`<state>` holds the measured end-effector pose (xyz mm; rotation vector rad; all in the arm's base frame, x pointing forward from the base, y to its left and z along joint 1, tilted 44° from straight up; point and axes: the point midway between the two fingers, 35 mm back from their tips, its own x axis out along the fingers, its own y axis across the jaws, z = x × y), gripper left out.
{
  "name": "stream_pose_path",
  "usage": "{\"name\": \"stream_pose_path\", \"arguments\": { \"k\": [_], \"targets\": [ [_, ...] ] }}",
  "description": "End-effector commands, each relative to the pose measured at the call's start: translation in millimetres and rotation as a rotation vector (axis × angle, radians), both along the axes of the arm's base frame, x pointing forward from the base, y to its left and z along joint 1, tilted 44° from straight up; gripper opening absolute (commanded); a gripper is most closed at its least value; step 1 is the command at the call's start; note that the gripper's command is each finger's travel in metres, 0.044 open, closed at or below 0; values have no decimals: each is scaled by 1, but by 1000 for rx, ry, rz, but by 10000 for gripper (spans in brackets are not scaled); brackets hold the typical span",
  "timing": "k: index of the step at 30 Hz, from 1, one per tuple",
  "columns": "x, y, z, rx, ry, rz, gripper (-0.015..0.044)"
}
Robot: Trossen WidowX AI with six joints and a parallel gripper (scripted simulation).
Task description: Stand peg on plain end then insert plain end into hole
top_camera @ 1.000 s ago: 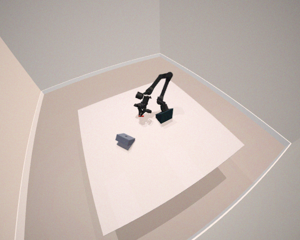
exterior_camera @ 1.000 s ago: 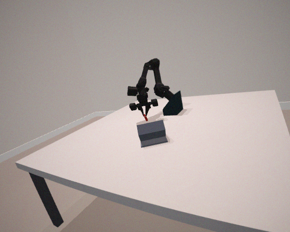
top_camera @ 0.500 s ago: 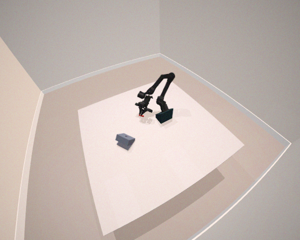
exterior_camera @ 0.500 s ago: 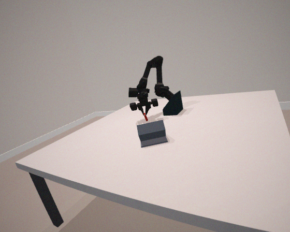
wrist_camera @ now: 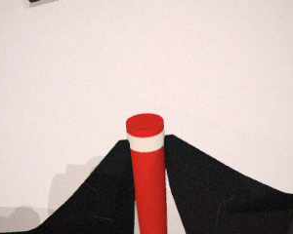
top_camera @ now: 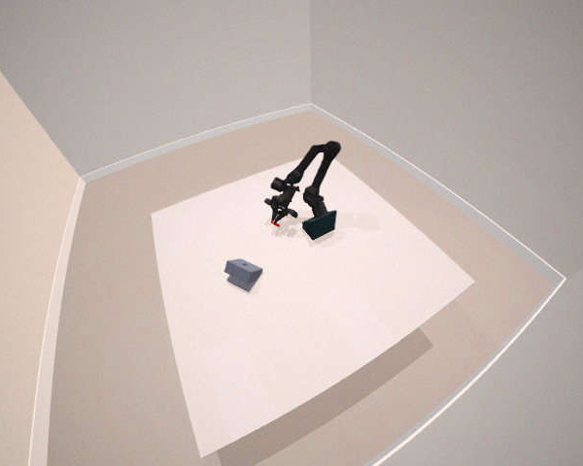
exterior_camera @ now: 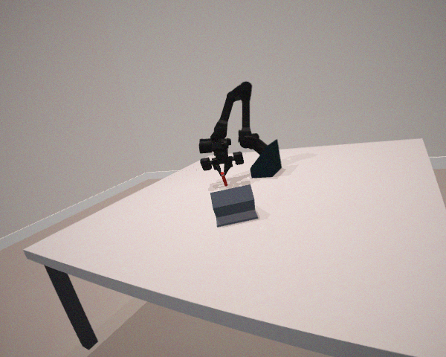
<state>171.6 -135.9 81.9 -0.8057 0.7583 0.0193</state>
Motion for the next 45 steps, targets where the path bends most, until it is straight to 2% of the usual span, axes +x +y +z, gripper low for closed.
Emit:
{"name": "stream_pose_path", "arguments": {
  "k": [1, 35, 45],
  "targets": [
    [-3, 1, 0, 13, -24, 25, 51],
    [-25, -3, 3, 99, -229, 217, 51],
    [-27, -3, 5, 89, -204, 193, 51]
  ]
}}
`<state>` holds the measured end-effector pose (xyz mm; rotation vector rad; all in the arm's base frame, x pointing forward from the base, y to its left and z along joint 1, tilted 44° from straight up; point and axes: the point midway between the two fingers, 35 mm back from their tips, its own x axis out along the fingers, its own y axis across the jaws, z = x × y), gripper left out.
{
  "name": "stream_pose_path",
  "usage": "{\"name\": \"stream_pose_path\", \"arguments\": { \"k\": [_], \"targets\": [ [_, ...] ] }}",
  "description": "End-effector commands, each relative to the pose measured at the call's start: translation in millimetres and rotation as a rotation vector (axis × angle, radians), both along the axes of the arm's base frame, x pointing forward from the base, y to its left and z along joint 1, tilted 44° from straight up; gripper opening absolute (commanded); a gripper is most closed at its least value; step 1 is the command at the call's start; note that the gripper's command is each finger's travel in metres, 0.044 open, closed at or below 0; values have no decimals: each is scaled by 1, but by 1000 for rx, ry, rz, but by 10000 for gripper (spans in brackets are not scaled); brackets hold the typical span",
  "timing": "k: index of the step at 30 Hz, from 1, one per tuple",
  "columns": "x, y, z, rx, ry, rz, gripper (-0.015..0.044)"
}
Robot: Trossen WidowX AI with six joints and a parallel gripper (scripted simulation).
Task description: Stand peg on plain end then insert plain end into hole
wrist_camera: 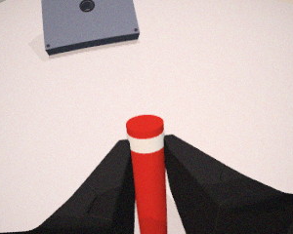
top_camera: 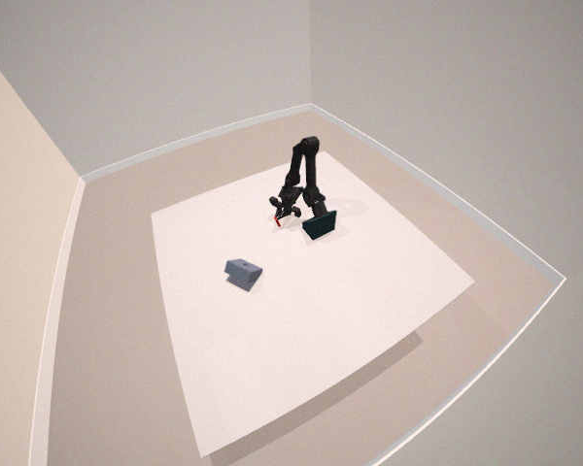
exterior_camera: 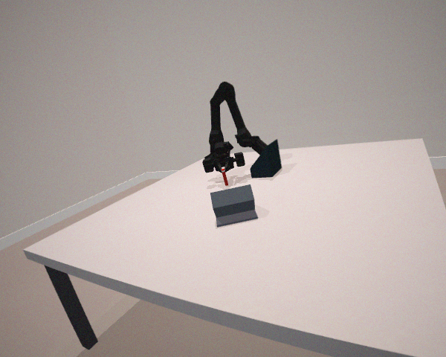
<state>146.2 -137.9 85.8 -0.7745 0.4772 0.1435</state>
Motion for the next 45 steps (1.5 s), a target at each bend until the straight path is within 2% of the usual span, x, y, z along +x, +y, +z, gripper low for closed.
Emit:
{"name": "stream_pose_path", "arguments": {
  "k": [1, 45],
  "targets": [
    [-2, -1, 2, -7, 4, -2, 51],
    [-10, -4, -3, -1, -10, 6, 51]
  ]
}}
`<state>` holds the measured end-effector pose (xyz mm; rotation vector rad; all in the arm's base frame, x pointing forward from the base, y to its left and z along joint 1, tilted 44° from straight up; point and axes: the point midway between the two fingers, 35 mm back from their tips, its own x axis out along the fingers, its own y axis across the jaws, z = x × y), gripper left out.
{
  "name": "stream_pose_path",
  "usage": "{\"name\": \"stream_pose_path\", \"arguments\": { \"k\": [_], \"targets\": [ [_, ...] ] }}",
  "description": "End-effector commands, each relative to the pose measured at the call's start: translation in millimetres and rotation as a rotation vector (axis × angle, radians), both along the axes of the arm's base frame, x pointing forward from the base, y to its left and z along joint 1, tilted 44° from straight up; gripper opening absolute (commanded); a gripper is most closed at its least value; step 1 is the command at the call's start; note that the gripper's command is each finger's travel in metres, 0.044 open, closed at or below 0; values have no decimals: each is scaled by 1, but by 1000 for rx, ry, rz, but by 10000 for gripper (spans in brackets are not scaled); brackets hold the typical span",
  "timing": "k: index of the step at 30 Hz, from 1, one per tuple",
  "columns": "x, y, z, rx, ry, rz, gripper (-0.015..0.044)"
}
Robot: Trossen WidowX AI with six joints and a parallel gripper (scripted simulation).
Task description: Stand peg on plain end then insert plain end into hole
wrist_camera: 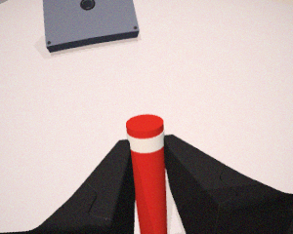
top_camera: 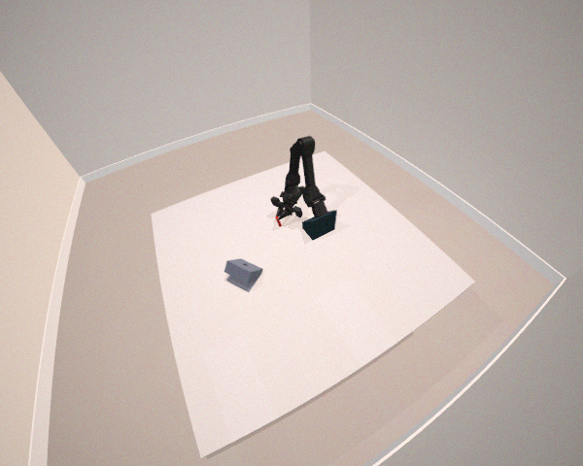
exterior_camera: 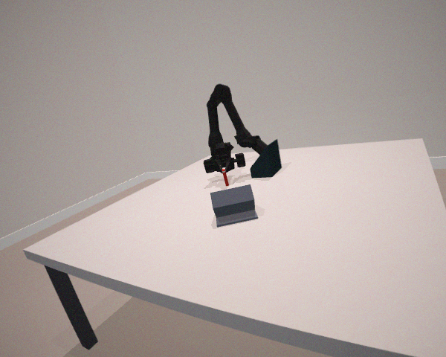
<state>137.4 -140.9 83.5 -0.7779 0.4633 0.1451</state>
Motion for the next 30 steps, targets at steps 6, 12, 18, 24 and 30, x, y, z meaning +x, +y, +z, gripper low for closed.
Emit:
{"name": "stream_pose_path", "arguments": {
  "k": [6, 12, 18, 24, 30],
  "targets": [
    [-2, -2, -1, 0, -6, 4, 51],
    [-3, -2, -1, 1, -14, 9, 51],
    [-4, -2, -1, 1, -22, 14, 51],
    [-5, -2, -2, 2, -30, 19, 51],
    [-6, -2, -2, 3, -39, 25, 51]
  ]
}}
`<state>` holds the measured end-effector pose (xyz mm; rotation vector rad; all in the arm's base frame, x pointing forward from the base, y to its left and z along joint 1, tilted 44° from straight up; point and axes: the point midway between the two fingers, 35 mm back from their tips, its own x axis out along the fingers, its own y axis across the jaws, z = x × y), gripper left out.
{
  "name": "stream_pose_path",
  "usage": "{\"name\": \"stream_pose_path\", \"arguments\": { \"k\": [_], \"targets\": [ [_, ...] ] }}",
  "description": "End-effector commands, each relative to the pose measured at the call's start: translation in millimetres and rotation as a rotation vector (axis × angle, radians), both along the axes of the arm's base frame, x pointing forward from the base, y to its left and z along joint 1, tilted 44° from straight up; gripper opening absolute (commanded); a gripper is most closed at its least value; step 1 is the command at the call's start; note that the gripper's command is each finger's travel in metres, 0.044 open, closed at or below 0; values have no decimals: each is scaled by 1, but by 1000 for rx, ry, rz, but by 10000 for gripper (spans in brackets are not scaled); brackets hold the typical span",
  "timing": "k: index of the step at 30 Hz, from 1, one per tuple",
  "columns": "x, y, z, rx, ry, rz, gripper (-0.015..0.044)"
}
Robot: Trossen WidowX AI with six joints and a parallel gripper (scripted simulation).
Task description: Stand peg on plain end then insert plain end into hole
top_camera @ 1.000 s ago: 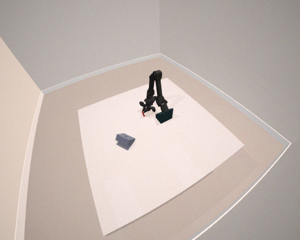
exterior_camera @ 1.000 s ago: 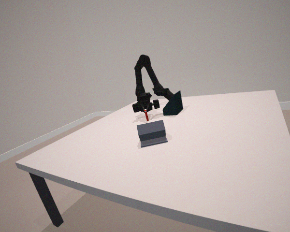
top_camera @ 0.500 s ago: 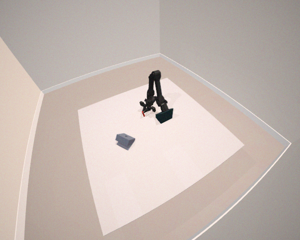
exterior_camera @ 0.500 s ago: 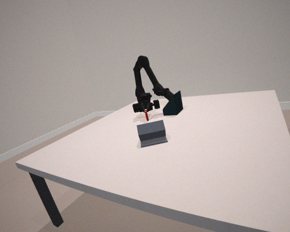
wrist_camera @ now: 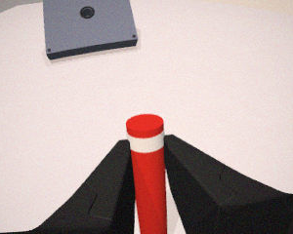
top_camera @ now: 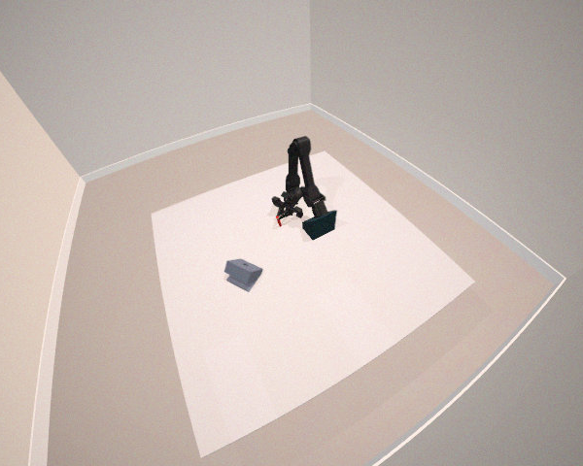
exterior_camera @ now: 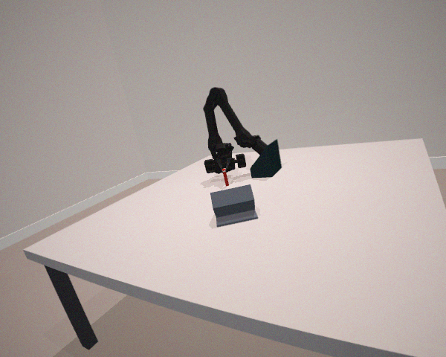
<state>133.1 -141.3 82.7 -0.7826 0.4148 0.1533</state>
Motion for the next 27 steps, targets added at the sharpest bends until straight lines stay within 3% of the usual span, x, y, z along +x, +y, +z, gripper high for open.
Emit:
{"name": "stream_pose_path", "arguments": {
  "k": [1, 14, 18, 27],
  "targets": [
    [-2, -2, -1, 0, 0, 0, 51],
    [-4, -2, -1, 2, -20, 10, 51],
    [-2, 0, 0, 2, -23, 12, 130],
    [-2, 0, 0, 2, -23, 12, 130]
  ]
}}
